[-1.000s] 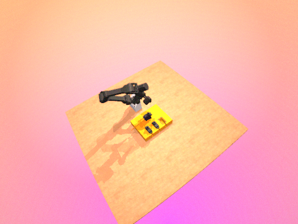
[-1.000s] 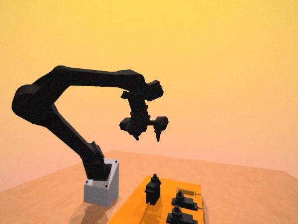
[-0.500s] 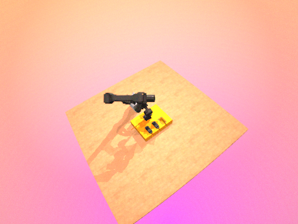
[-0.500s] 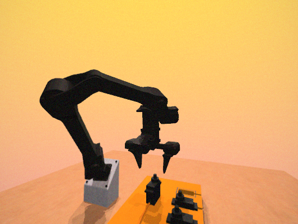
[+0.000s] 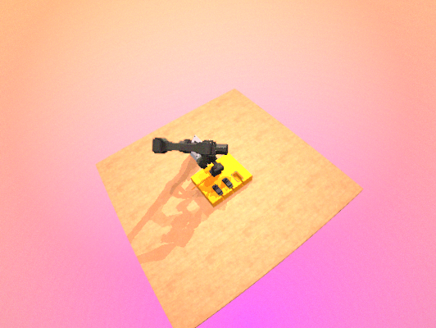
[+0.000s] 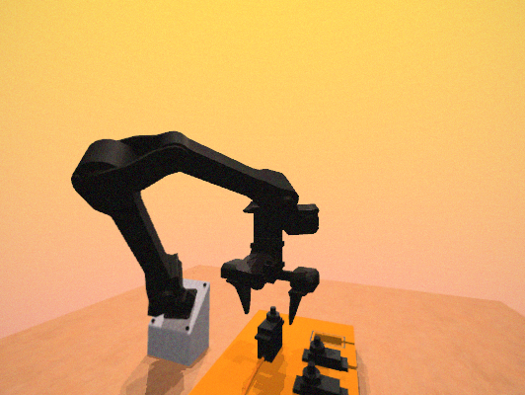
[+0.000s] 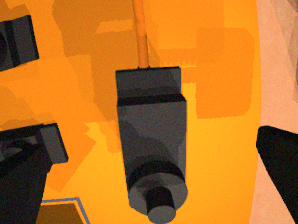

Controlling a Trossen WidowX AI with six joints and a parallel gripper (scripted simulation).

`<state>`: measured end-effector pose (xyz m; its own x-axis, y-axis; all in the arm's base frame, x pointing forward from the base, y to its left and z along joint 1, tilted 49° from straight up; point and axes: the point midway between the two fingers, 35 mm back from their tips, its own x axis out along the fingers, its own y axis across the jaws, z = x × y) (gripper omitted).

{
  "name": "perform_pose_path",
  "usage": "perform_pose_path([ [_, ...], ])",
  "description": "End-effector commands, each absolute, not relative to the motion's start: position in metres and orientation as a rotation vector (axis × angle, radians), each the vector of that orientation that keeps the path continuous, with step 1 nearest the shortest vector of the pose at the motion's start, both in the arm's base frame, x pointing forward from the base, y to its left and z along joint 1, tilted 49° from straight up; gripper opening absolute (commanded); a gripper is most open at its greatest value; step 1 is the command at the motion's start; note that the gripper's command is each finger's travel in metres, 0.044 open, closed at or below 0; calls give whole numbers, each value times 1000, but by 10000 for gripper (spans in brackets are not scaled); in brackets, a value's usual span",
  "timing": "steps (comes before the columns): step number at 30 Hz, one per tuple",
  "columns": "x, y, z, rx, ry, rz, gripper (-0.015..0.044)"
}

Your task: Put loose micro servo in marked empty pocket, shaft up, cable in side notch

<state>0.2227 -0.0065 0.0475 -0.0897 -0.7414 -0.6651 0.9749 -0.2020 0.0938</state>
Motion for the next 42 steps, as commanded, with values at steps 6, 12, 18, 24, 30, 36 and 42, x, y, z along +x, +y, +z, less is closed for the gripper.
perform_pose_path([
  [6, 221, -15, 40, 696, 445, -1649, 440],
  [12, 220, -22, 34, 696, 445, -1649, 440],
  [18, 220, -23, 33, 696, 445, -1649, 335],
  [24, 220, -23, 33, 696, 445, -1649, 177],
  [30, 220, -23, 33, 696, 445, -1649, 98],
  [36, 221, -15, 40, 697, 446, -1649, 0],
  [42, 215, -2, 55, 696, 446, -1649, 0],
])
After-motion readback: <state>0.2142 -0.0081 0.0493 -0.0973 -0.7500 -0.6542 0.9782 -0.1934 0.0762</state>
